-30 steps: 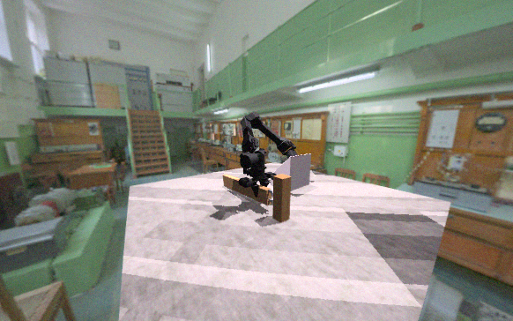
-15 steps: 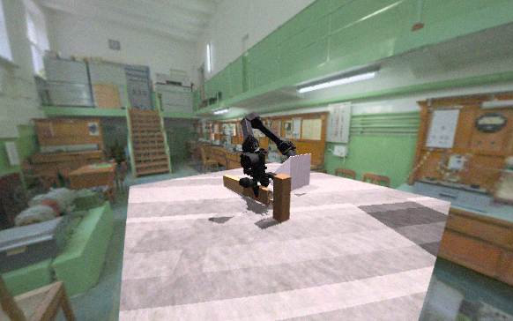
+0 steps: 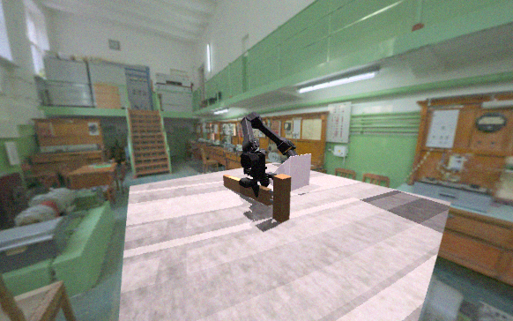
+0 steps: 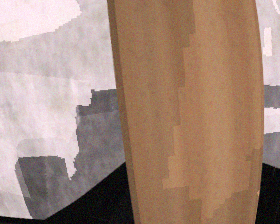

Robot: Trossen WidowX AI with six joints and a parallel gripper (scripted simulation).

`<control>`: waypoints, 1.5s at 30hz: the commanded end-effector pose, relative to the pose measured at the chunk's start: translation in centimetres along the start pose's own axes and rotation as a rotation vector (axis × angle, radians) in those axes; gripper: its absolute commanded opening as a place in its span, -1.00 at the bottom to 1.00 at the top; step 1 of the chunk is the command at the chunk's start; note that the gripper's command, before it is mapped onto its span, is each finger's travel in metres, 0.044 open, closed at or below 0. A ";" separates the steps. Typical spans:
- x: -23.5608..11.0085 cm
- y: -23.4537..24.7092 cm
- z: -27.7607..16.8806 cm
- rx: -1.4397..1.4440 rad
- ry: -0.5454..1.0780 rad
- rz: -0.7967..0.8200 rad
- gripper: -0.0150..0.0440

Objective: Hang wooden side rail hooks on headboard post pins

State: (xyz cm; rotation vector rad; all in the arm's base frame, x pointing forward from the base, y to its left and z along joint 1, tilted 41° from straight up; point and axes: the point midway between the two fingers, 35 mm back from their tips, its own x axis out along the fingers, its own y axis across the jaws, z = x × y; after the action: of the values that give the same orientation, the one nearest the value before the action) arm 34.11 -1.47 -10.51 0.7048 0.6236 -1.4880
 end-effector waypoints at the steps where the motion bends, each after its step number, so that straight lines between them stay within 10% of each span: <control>1: -0.5 0.2 -0.5 -0.003 0.007 0.014 -0.49; 45: -0.6 0.3 -1.0 -0.003 0.007 0.014 -0.49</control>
State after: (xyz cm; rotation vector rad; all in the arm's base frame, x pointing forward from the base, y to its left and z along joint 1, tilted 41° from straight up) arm 34.13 -1.14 -10.81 0.7044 0.6235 -1.4884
